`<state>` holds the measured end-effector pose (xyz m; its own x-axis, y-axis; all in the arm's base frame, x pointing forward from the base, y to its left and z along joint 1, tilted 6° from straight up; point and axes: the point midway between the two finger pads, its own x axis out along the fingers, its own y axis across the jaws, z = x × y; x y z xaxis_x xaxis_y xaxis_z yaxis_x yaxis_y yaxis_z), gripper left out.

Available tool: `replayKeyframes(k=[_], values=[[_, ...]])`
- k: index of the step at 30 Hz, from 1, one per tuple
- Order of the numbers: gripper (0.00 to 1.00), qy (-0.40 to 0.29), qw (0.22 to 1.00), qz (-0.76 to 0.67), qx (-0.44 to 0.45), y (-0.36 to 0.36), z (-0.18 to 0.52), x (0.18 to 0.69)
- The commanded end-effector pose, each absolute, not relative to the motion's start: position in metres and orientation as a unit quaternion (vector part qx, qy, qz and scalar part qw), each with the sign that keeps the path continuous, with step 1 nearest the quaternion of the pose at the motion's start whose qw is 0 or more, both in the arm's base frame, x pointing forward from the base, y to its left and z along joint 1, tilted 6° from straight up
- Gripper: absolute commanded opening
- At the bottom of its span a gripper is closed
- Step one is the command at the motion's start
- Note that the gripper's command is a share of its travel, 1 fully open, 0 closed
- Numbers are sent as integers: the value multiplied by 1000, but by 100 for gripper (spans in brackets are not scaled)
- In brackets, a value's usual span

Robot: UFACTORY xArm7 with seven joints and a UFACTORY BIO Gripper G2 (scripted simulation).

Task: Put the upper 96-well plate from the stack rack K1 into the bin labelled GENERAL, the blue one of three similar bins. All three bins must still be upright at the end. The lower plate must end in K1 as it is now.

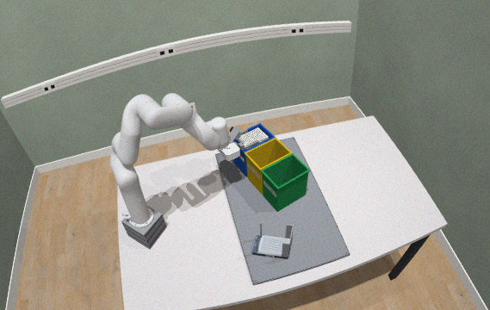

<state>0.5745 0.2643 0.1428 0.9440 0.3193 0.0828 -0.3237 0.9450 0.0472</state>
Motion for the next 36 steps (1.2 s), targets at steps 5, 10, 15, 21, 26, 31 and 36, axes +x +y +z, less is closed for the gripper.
replayKeyframes(k=[5, 10, 15, 21, 26, 31, 36], values=[[0, -39, 985, 163, 31, 265, 143, 576], [0, -39, 985, 163, 31, 265, 143, 576], [0, -39, 985, 163, 31, 265, 143, 576], [18, -39, 985, 163, 31, 265, 143, 576], [18, -39, 985, 163, 31, 265, 143, 576], [18, -39, 985, 163, 31, 265, 143, 576], [18, -39, 985, 163, 31, 265, 143, 576]])
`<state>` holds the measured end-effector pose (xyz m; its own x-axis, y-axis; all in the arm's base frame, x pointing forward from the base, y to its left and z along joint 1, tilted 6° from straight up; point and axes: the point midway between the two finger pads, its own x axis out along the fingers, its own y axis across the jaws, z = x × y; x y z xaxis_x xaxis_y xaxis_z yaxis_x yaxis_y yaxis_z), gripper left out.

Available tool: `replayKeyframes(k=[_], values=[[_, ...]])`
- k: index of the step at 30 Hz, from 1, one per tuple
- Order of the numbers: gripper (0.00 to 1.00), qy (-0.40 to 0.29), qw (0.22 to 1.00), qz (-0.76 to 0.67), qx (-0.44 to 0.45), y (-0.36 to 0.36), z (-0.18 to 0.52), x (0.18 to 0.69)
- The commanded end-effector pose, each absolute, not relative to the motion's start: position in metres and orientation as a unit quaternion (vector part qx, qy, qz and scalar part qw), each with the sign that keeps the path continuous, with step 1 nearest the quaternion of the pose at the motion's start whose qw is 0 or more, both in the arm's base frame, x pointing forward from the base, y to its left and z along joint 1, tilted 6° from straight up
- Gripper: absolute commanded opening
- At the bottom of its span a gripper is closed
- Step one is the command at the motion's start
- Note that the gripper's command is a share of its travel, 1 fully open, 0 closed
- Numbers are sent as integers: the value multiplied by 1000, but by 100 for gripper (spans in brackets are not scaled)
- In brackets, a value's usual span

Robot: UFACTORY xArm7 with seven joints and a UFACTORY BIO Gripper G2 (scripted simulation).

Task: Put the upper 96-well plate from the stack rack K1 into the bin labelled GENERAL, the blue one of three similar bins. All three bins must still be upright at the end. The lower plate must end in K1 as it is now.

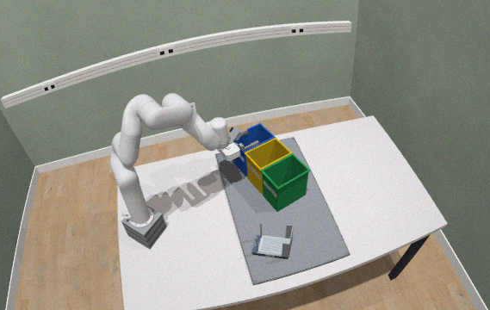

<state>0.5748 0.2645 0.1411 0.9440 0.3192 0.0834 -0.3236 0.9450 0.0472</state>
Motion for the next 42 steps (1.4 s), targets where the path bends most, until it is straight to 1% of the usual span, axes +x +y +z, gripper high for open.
replayKeyframes(k=[1, 16, 42], values=[[18, -39, 985, 163, 31, 265, 143, 576], [18, -39, 985, 163, 31, 265, 143, 576], [18, -39, 985, 163, 31, 262, 176, 573]])
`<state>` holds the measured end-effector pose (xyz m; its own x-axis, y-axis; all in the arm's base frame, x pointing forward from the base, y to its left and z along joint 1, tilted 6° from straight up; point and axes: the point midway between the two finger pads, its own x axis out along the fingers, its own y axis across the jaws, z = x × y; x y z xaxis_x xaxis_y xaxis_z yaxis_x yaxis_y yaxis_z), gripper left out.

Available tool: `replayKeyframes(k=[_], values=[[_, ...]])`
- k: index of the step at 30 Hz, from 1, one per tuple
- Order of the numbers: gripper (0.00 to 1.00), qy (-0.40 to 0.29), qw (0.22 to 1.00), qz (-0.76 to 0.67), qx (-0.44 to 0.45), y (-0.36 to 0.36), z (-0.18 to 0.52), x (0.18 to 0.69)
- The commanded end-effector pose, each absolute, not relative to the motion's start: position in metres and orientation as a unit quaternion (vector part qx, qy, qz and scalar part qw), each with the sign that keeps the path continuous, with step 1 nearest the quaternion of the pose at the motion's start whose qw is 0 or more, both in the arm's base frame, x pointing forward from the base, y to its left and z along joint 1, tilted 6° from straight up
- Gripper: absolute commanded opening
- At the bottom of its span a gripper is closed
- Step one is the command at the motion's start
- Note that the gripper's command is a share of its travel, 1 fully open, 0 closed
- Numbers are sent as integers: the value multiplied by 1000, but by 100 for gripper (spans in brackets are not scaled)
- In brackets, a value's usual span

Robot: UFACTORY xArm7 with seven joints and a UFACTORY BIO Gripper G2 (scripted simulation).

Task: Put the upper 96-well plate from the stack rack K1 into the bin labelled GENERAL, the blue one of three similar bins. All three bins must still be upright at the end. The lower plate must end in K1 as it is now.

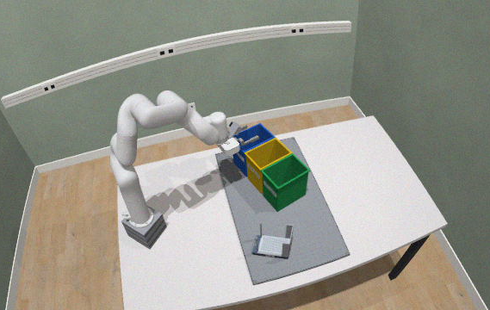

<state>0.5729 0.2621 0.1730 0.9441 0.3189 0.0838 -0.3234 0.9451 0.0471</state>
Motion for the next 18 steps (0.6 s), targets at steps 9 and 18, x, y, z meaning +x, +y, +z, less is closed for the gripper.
replayKeyframes(k=[9, 18], values=[[18, -38, 990, 130, 32, 253, 177, 571], [18, -34, 999, 14, 36, 219, 183, 564]])
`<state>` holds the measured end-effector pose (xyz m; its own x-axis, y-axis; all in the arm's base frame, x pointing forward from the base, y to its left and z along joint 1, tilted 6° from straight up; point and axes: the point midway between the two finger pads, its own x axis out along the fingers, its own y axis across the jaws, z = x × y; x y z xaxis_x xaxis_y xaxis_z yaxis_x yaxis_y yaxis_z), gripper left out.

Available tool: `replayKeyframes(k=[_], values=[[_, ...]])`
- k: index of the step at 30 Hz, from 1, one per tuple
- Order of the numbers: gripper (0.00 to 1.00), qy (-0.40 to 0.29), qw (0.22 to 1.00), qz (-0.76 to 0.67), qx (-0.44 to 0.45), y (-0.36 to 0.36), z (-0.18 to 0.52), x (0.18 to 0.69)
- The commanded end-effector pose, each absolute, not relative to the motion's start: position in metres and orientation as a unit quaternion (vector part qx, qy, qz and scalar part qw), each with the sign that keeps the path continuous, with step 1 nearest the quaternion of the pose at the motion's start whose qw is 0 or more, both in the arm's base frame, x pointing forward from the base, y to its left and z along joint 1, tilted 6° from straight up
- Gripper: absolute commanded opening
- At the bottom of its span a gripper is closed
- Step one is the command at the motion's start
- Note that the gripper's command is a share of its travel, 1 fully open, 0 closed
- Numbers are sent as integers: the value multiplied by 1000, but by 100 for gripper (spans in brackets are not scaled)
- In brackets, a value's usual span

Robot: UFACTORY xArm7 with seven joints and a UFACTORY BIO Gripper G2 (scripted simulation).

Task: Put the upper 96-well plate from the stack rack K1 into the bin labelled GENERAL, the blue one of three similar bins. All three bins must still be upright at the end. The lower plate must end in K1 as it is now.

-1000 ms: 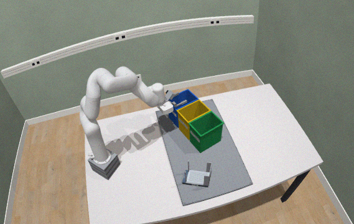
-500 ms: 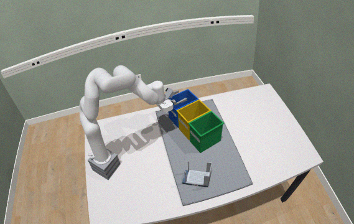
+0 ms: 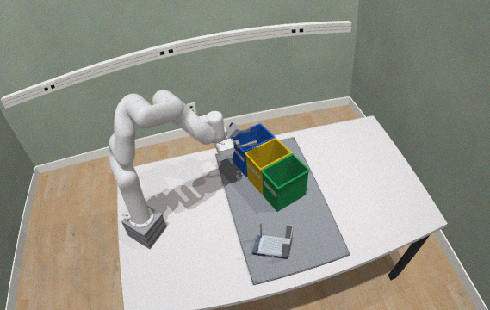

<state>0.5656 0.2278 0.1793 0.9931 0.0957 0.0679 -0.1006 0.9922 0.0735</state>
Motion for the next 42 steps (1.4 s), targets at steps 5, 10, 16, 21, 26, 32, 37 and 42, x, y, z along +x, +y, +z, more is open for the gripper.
replayKeyframes(k=[5, 10, 16, 21, 26, 32, 37, 42], values=[[18, -34, 999, 3, 36, 195, 188, 560], [18, -34, 999, 3, 36, 171, 192, 555], [18, -34, 999, 3, 36, 146, 196, 550], [18, -34, 999, 3, 36, 127, 200, 546], [18, -34, 999, 3, 36, 103, 204, 541], [18, -34, 999, 3, 36, 74, 209, 535], [18, -34, 999, 3, 36, 59, 212, 532], [18, -34, 999, 3, 36, 35, 216, 527]])
